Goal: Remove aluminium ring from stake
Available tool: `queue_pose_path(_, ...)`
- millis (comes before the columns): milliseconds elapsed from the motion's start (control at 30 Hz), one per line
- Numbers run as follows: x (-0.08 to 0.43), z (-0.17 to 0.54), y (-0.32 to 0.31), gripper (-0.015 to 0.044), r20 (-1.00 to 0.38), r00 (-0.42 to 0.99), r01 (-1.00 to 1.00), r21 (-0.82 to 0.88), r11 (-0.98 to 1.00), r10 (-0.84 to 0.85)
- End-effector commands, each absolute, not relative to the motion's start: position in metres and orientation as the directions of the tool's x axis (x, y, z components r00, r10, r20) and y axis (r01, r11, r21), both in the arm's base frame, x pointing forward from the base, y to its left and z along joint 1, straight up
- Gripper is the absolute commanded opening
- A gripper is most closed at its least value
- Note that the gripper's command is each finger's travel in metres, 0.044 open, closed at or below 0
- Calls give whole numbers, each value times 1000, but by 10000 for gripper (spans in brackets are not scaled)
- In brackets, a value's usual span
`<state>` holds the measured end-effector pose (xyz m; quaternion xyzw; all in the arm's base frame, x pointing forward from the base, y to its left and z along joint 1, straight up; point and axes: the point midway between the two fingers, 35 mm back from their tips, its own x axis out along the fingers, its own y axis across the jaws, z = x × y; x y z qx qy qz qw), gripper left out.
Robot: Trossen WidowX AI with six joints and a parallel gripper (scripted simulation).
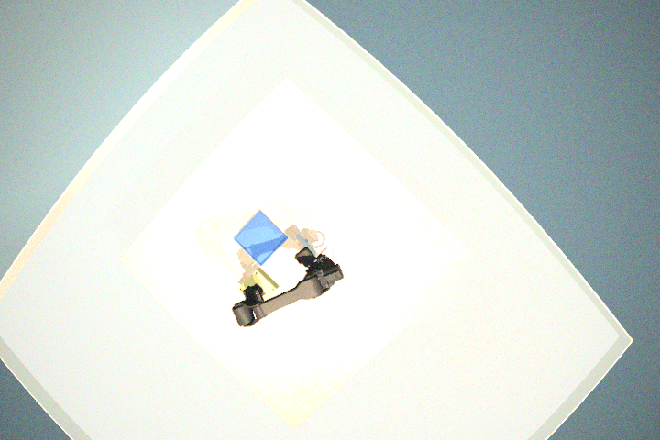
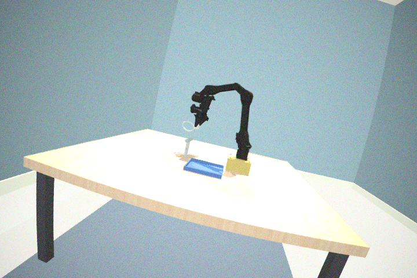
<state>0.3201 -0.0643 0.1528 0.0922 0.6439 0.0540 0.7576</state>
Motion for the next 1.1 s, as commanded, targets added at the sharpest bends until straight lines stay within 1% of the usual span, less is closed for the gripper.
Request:
queue_pose_path(0,326,153,-63,0,-966,164,38,211,977,202)
queue_pose_path(1067,373,153,-59,0,-964,173,23,209,978,202)
